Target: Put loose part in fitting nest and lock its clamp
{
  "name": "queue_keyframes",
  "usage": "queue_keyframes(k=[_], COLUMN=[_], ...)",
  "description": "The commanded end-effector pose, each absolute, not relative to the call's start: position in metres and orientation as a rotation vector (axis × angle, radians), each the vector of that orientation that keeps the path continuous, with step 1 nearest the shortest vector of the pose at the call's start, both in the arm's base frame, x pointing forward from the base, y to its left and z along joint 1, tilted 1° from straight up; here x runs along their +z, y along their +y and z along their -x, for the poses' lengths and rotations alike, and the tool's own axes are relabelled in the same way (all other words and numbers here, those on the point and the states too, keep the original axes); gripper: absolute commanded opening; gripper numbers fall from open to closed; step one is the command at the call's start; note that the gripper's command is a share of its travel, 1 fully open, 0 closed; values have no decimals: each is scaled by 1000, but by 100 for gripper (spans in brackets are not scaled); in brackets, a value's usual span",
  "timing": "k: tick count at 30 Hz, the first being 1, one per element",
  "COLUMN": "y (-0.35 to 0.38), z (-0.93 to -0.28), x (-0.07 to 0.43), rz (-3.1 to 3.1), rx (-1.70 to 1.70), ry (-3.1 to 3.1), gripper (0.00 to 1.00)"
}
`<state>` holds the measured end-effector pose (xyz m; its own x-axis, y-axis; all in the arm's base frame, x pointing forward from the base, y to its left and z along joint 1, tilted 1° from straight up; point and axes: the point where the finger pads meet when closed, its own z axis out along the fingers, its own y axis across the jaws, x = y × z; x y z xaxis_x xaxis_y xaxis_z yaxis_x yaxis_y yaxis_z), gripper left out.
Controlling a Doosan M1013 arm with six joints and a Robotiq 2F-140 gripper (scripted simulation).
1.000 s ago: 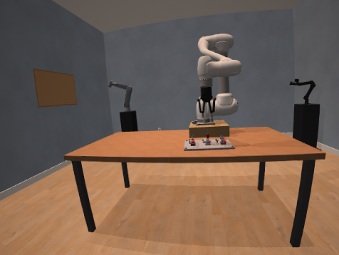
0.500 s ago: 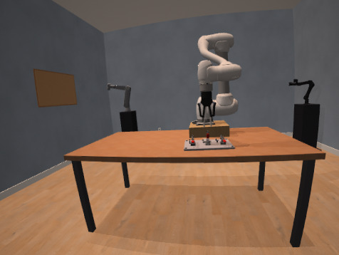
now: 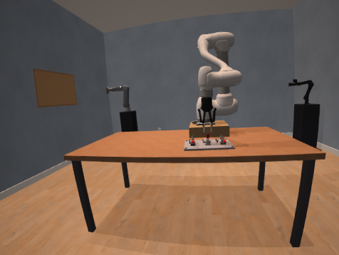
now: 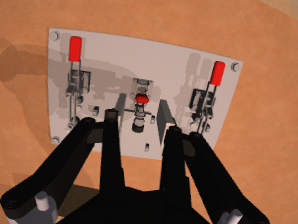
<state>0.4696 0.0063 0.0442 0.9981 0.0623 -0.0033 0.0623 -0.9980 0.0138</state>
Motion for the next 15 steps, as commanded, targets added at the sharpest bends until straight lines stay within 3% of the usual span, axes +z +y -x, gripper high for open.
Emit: queue_keyframes(k=[1,15], y=[6,6], z=[-470,-470], x=[37,33], rz=[-3126,-3126], rx=[-4,-4], ry=[97,97], gripper=[35,35])
